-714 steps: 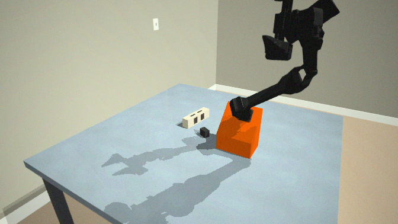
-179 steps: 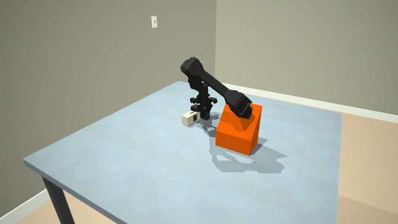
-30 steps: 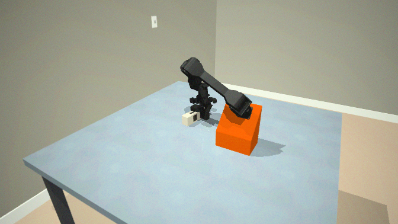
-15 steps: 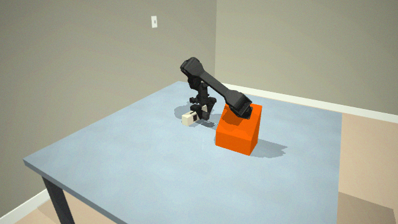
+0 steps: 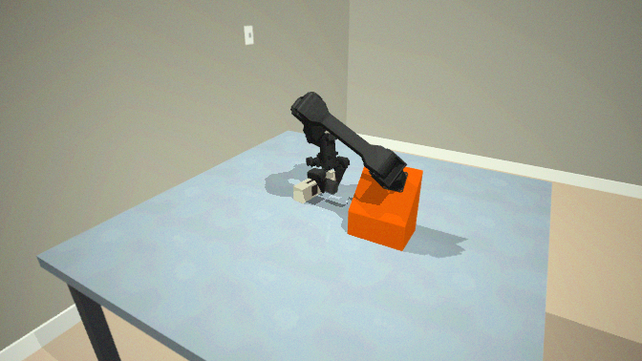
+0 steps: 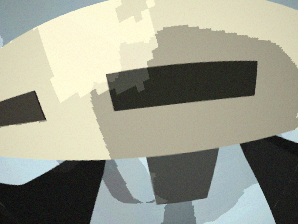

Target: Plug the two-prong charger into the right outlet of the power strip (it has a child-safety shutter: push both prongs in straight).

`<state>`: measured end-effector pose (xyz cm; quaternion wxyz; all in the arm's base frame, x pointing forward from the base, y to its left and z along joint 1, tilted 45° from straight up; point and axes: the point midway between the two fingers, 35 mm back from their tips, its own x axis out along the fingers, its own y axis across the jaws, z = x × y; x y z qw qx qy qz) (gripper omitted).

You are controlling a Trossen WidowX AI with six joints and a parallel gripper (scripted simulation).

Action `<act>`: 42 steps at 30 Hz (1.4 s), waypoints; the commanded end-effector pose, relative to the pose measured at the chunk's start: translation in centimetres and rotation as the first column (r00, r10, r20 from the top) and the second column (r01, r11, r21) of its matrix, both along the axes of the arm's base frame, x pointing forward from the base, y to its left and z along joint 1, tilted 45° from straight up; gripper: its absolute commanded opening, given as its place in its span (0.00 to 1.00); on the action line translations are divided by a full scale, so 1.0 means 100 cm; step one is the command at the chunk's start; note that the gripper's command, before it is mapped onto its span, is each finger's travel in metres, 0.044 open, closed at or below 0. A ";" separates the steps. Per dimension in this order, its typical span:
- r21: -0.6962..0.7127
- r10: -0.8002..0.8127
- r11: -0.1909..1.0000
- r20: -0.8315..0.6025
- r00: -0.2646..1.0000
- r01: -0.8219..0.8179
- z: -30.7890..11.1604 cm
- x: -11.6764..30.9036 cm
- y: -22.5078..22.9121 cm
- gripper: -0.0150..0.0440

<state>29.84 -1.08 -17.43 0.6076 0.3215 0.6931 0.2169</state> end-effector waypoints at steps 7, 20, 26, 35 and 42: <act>0.001 -0.003 1.000 0.008 1.000 0.003 0.000 -0.004 0.000 1.00; -0.001 -0.005 1.000 0.016 1.000 0.005 0.001 -0.007 0.001 1.00; -0.001 -0.005 1.000 0.019 1.000 0.005 0.001 -0.009 0.001 1.00; -0.002 -0.006 1.000 0.022 1.000 0.006 0.001 -0.013 0.002 1.00; -0.002 -0.006 1.000 0.021 1.000 0.006 0.001 -0.020 0.002 1.00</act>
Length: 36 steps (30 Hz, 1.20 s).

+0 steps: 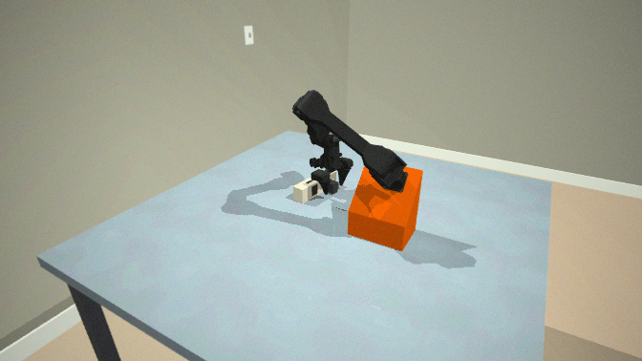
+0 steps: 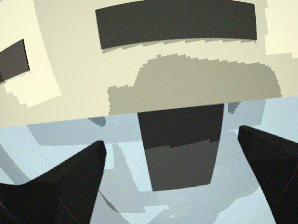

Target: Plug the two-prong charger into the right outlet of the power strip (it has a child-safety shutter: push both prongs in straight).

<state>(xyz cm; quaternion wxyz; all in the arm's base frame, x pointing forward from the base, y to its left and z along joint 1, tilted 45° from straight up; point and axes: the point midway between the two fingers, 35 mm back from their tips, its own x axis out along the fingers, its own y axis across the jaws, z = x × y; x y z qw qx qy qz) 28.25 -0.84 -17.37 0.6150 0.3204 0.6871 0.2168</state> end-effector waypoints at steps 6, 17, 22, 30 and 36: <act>0.002 0.000 1.000 0.003 1.000 0.000 0.001 -0.011 0.001 1.00; 0.001 -0.001 1.000 0.003 1.000 0.000 0.002 -0.024 0.002 1.00; 0.002 -0.001 1.000 0.002 1.000 0.001 0.002 -0.029 0.003 1.00; 0.002 -0.001 1.000 0.002 1.000 0.001 0.003 -0.038 0.005 1.00; 0.002 -0.001 1.000 0.002 1.000 0.001 0.004 -0.045 0.006 1.00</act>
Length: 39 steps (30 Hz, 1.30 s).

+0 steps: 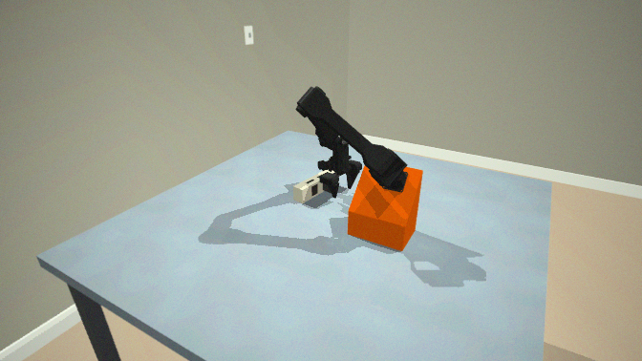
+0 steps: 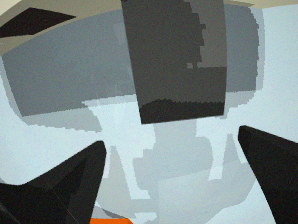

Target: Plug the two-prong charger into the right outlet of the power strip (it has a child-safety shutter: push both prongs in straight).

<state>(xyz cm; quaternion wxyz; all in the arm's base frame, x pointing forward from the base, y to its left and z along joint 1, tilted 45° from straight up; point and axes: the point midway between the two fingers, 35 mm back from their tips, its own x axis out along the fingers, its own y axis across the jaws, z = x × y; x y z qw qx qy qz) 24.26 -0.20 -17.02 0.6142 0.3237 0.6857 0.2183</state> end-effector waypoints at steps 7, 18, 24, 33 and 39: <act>-0.005 0.003 1.000 0.001 1.000 -0.003 0.002 -0.012 0.001 1.00; -0.020 -0.368 0.911 0.412 0.834 0.412 0.051 0.006 -0.057 1.00; -0.019 -0.373 0.908 0.419 0.828 0.418 0.053 0.006 -0.058 1.00; -0.019 -0.373 0.908 0.419 0.828 0.418 0.053 0.006 -0.058 1.00; -0.019 -0.373 0.908 0.419 0.828 0.418 0.053 0.006 -0.058 1.00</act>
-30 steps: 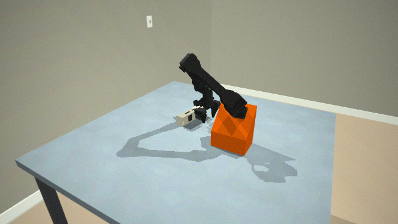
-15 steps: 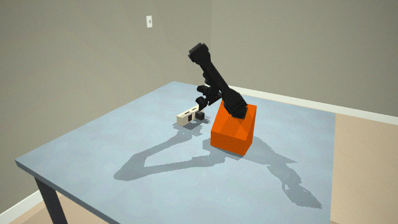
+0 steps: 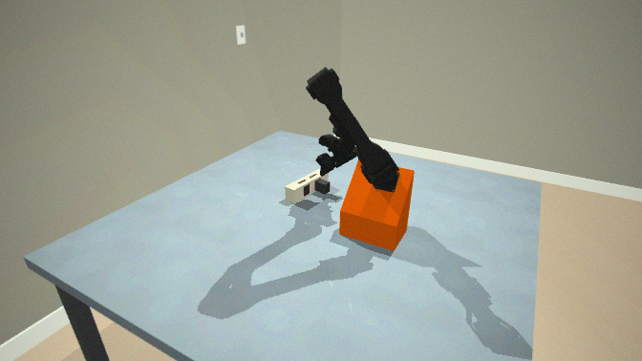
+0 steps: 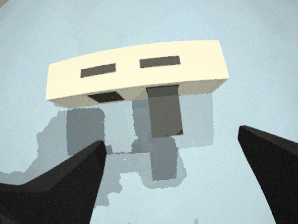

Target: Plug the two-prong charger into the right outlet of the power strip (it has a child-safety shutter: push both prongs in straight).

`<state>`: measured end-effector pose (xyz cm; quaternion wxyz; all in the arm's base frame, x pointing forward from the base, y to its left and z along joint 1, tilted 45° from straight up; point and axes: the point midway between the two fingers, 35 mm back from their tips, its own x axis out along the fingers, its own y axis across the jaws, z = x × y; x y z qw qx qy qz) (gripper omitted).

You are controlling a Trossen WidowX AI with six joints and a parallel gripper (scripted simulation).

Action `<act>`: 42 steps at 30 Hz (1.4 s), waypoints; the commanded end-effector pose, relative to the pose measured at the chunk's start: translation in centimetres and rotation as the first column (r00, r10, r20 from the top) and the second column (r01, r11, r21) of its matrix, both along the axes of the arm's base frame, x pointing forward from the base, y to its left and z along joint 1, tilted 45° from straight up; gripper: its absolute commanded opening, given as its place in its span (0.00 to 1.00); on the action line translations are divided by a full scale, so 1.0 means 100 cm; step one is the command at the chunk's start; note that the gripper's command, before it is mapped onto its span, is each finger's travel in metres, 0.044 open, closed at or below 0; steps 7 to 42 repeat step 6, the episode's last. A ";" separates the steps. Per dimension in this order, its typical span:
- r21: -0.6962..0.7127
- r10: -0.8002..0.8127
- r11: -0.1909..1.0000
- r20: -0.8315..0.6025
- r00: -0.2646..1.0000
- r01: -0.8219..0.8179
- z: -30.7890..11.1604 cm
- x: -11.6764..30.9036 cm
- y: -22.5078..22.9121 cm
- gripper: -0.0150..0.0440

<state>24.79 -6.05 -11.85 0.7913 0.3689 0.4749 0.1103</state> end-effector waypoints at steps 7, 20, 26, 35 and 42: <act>0.006 -0.005 1.000 0.004 1.000 0.005 0.001 0.000 0.000 1.00; 0.006 -0.005 1.000 0.004 1.000 0.005 0.001 0.000 0.000 1.00; 0.006 -0.005 1.000 0.004 1.000 0.005 0.001 0.000 0.000 1.00; 0.006 -0.005 1.000 0.004 1.000 0.005 0.001 0.000 0.000 1.00; 0.006 -0.005 1.000 0.004 1.000 0.005 0.001 0.000 0.000 1.00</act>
